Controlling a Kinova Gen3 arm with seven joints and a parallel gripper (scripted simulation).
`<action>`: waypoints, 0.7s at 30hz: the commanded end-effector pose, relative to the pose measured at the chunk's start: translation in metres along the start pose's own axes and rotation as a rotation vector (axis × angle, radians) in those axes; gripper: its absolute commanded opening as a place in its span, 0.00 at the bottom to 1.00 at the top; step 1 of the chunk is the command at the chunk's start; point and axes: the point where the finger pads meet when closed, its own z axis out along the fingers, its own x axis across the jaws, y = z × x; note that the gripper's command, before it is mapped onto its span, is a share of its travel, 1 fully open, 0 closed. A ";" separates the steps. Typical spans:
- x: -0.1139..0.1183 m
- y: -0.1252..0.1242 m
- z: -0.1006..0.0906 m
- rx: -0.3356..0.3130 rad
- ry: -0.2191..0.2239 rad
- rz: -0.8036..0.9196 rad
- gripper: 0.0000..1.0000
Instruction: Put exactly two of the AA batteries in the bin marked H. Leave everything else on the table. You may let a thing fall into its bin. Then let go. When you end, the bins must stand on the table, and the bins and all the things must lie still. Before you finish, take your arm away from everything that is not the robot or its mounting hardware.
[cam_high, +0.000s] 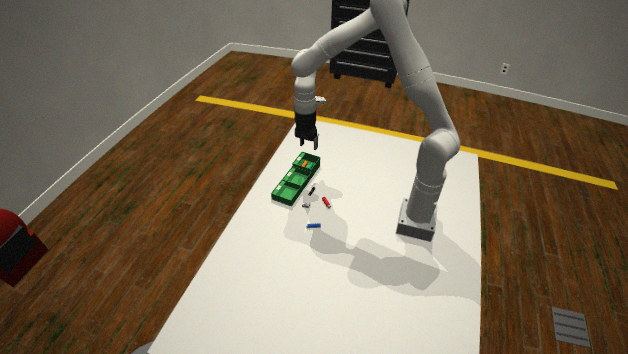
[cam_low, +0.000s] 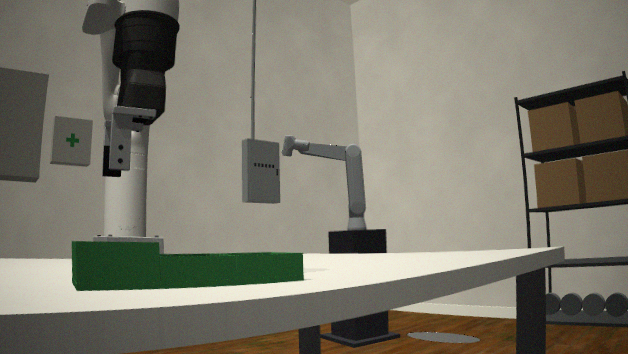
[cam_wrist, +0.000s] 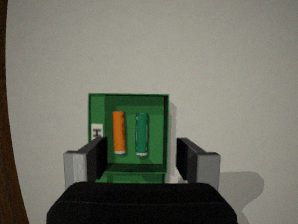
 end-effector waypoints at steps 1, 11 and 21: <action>-0.005 -0.003 -0.017 0.006 -0.019 0.005 1.00; -0.004 -0.003 -0.049 0.006 -0.019 0.005 1.00; -0.003 -0.003 -0.083 0.006 -0.019 0.005 1.00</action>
